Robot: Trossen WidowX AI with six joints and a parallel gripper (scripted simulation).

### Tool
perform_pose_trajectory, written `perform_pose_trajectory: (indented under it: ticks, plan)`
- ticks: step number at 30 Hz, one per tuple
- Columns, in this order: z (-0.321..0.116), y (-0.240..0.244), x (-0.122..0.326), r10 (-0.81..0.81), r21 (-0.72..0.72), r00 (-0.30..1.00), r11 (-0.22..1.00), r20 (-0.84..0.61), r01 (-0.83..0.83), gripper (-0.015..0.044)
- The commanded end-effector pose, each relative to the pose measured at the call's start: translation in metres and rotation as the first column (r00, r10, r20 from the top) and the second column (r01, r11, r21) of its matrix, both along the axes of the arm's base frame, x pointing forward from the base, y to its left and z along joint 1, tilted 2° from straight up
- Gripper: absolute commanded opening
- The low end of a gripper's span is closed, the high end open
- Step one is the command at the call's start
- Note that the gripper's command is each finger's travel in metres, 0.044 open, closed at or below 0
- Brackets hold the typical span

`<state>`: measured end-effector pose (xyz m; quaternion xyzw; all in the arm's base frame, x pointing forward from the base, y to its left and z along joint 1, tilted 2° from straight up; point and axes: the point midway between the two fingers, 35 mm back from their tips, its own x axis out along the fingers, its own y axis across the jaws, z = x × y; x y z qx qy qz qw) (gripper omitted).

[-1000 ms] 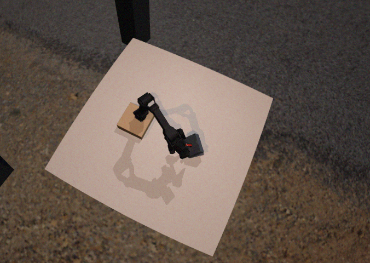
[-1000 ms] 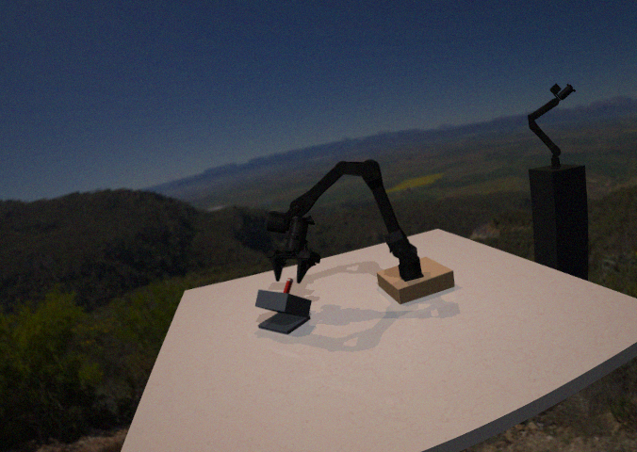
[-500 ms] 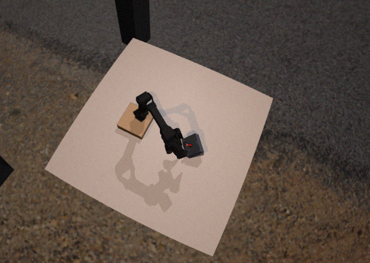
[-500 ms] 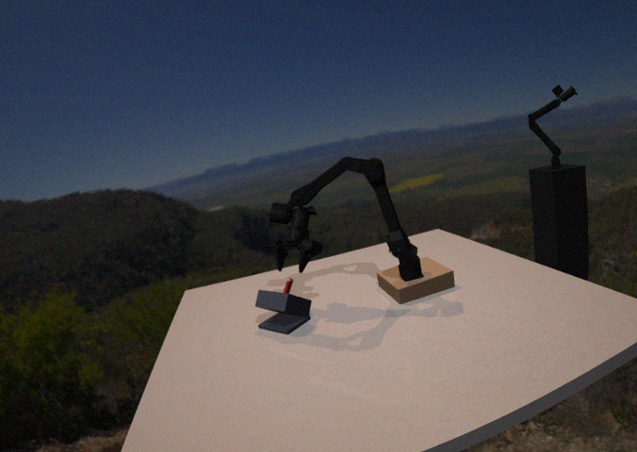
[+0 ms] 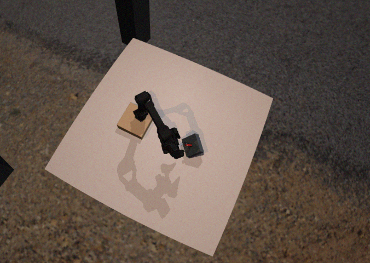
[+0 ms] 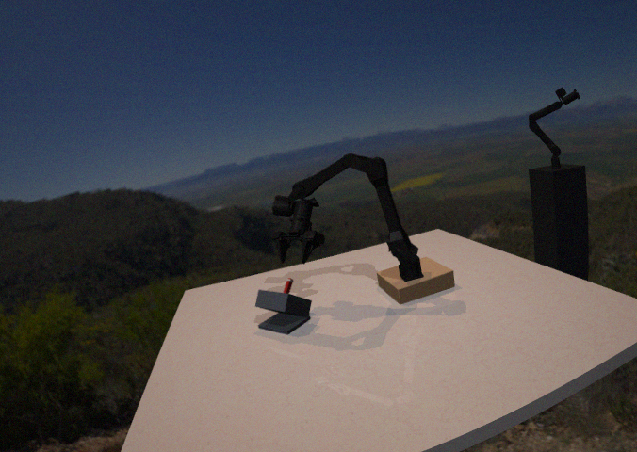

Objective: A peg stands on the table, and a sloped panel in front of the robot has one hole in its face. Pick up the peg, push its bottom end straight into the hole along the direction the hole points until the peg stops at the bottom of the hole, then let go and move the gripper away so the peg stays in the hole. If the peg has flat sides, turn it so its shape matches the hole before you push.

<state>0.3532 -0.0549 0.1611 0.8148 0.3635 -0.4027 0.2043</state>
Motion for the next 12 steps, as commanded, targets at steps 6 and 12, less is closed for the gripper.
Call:
perform_pose_trajectory:
  ticks: [6,12]
  plan:
    - [0.0119,-0.0054,-0.0053,0.003,0.001,1.0,1.0,0.01,-0.003,0.044]
    - [0.0119,-0.0054,-0.0053,0.003,0.001,1.0,1.0,0.01,-0.003,0.044]
